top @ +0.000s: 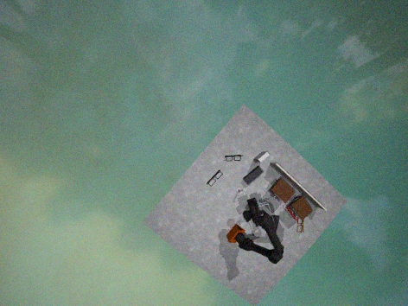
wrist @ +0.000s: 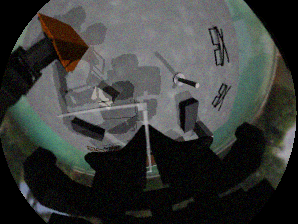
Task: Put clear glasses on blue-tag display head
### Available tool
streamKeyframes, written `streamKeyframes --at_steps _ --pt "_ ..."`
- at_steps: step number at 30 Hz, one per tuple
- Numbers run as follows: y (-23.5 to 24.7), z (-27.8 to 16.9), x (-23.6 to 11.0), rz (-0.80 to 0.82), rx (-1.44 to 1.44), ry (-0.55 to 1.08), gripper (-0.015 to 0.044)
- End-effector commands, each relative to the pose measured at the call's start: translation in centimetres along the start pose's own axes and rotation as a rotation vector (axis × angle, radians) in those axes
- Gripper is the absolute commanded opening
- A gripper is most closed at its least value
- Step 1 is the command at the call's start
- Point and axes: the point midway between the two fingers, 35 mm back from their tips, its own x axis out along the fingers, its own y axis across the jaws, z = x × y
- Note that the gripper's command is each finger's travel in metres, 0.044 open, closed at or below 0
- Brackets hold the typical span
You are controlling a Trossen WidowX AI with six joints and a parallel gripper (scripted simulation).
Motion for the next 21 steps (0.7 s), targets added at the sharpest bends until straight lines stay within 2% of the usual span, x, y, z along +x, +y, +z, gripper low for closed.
streamKeyframes --at_steps 1,21 --pt "-0.3 0.6 -0.2 0.01 -0.166 0.049 0.0" --pt "-2.1 3.1 -2.8 0.116 -1.026 0.31 0.0"
